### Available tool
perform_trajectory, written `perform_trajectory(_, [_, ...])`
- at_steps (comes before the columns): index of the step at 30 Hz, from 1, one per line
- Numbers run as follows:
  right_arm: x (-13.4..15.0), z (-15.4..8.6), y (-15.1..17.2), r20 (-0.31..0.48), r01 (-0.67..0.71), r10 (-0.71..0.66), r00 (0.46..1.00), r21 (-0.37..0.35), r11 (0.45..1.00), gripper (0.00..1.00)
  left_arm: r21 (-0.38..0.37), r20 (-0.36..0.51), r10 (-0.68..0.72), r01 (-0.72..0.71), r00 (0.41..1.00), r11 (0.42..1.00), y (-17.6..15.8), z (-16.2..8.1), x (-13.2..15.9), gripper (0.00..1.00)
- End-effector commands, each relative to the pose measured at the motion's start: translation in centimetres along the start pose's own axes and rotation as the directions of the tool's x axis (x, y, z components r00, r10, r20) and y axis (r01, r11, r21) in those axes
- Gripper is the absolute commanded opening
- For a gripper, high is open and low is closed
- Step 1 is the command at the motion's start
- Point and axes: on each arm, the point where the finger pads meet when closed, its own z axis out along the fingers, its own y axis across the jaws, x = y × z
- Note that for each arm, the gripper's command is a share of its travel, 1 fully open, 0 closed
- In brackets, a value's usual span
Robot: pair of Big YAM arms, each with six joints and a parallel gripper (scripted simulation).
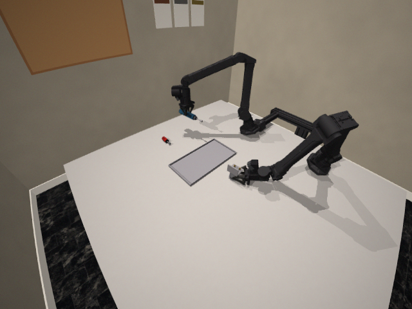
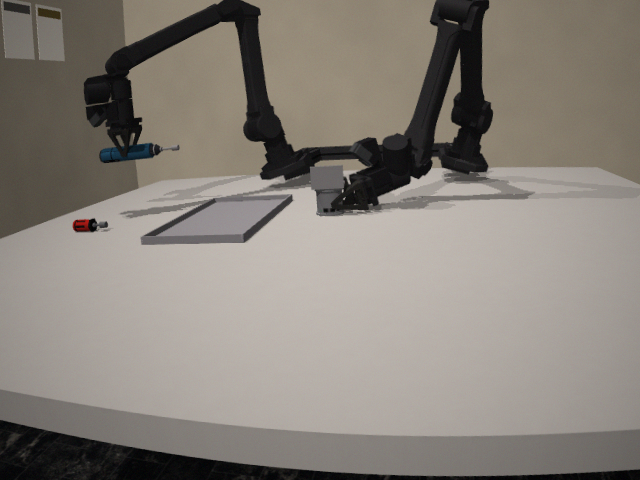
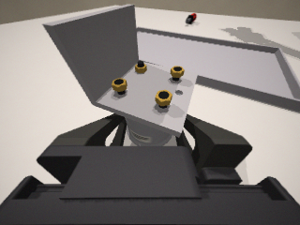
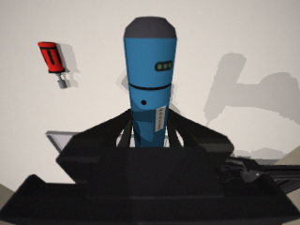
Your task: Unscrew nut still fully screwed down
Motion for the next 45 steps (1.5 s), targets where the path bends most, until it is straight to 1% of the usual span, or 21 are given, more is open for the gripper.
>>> perform_trajectory(1, [-1.97,-4.45,1.9,0.07,-0.008,0.012,0.997,-0.069,0.998,0.42,-0.007,0.016,0.009,-0.009,1.0,1.0,0.45,0.38,-0.7,0.59])
perform_trajectory(45, [-2.2,-4.91,2.08,0.075,-0.008,0.014,0.997,-0.073,0.997,0.42,-0.007,0.016,0.009,-0.009,1.0,1.0,0.45,0.38,-0.7,0.59])
